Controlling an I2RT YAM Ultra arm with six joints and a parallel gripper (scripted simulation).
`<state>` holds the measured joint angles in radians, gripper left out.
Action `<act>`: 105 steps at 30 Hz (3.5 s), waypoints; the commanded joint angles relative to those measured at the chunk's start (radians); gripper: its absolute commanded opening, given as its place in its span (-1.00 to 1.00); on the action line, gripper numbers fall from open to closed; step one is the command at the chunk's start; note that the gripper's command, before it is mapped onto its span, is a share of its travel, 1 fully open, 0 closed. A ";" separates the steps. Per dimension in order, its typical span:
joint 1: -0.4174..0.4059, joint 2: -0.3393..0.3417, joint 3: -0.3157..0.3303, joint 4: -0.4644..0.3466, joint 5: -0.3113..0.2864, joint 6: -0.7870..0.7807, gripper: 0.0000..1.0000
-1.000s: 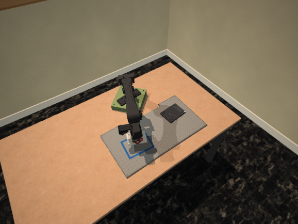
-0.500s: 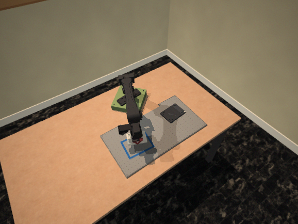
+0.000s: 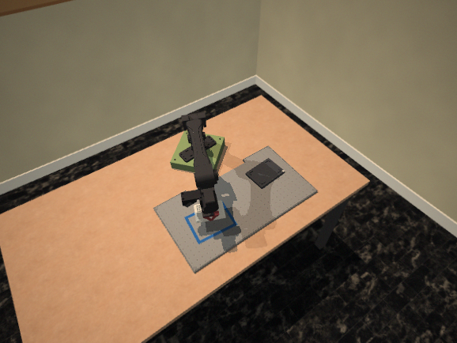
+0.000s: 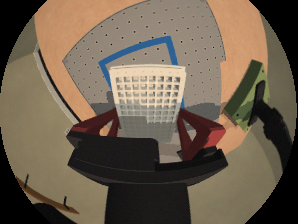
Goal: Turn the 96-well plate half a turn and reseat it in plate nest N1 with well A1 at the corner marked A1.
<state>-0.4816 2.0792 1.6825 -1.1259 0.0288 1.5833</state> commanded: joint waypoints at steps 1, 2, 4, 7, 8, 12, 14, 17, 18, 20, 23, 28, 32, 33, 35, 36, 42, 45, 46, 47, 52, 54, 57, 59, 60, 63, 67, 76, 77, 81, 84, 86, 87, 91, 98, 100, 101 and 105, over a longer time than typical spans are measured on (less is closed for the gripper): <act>0.001 -0.020 0.009 -0.005 0.001 0.001 -1.00; 0.001 -0.020 0.009 -0.005 0.001 0.001 -1.00; 0.001 -0.020 0.009 -0.005 0.001 0.001 -1.00; 0.008 -0.027 -0.002 -0.002 0.001 -0.026 -1.00; 0.015 -0.034 -0.013 0.002 0.001 -0.052 -1.00; 0.044 -0.061 -0.054 0.015 0.003 -0.156 -1.00; 0.044 -0.061 -0.054 0.015 0.003 -0.156 -1.00; 0.066 -0.081 -0.083 0.024 0.004 -0.234 -1.00; 0.074 -0.087 -0.093 0.027 0.005 -0.260 -1.00; 0.089 -0.099 -0.111 0.033 0.006 -0.311 -1.00; 0.112 -0.116 -0.137 0.040 0.007 -0.388 -1.00; 0.153 -0.143 -0.177 0.052 0.009 -0.514 -1.00; 0.169 -0.153 -0.191 0.056 0.010 -0.564 -1.00; 0.178 -0.158 -0.198 0.057 0.011 -0.589 -1.00; 0.195 -0.168 -0.212 0.061 0.011 -0.639 -1.00; 0.203 -0.172 -0.219 0.063 0.012 -0.664 -1.00; 0.256 -0.197 -0.255 0.071 0.015 -0.811 -1.00; 0.283 -0.208 -0.271 0.075 0.016 -0.884 -1.00; 0.292 -0.211 -0.275 0.076 0.016 -0.908 -1.00; 0.292 -0.211 -0.275 0.076 0.016 -0.908 -1.00; 0.329 -0.224 -0.294 0.080 0.018 -1.005 -1.00; 0.348 -0.230 -0.302 0.081 0.019 -1.053 -1.00; 0.377 -0.237 -0.313 0.083 0.020 -1.124 -1.00; 0.396 -0.242 -0.319 0.084 0.021 -1.171 -1.00; 0.405 -0.244 -0.322 0.085 0.021 -1.195 -1.00; 0.435 -0.250 -0.331 0.086 0.023 -1.266 -1.00; 0.454 -0.253 -0.335 0.086 0.023 -1.313 -1.00; 0.544 -0.260 -0.349 0.087 0.027 -1.277 -1.00; 0.554 -0.261 -0.349 0.087 0.027 -1.267 -1.00; 0.584 -0.261 -0.350 0.086 0.028 -1.237 -1.00; 0.604 -0.260 -0.350 0.086 0.029 -1.217 -1.00; 0.624 -0.259 -0.350 0.085 0.030 -1.197 -1.00; 0.634 -0.258 -0.349 0.084 0.030 -1.187 -1.00; 0.674 -0.254 -0.345 0.082 0.031 -1.147 -1.00; 0.733 -0.245 -0.335 0.078 0.033 -1.088 -1.00; 0.743 -0.242 -0.333 0.077 0.033 -1.078 -1.00; 0.753 -0.240 -0.330 0.076 0.033 -1.068 -1.00; 0.791 -0.231 -0.319 0.072 0.034 -1.029 -1.00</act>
<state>0.2878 1.8542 1.3399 -1.0512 0.0605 0.5167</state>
